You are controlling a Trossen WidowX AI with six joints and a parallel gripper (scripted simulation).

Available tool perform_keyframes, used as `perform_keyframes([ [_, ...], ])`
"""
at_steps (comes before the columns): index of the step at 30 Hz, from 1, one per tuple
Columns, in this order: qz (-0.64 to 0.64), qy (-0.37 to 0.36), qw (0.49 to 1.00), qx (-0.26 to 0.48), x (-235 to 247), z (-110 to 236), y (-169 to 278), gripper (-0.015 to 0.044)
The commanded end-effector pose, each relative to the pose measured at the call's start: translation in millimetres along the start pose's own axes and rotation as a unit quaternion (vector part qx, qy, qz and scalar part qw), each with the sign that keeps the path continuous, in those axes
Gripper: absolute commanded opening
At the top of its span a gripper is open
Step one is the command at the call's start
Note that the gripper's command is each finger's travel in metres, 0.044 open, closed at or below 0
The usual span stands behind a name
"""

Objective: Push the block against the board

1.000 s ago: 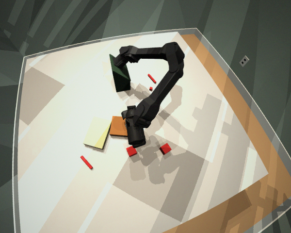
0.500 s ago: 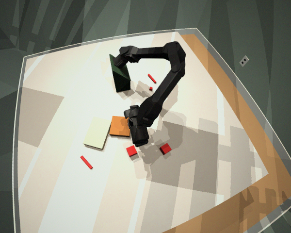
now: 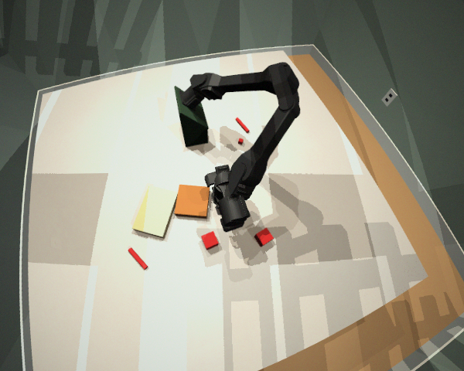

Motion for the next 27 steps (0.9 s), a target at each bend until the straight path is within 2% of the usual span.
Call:
perform_keyframes([
  [1,-0.001,0.002,1.0,-0.002,-1,1,-7,0.0],
  [4,0.0,0.0,1.0,0.0,-1,3,-4,0.0],
  [7,-0.001,0.001,1.0,0.0,-1,43,-4,0.0],
  [9,-0.001,0.002,1.0,-0.001,0,56,-4,0.0],
  [16,-0.012,0.002,1.0,-0.001,1,56,-4,0.0],
  [27,-0.198,0.0,0.98,0.001,22,57,1,0.0],
])
Point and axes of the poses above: the point midway between the two fingers, 35 mm back from their tips, its own z axis back along the fingers, its own x axis across the jaws, y = z × x, the point moved 8 cm from there along z, back along the fingers, and after that the axes turned 7 degrees about z, right-handed, at the moved point
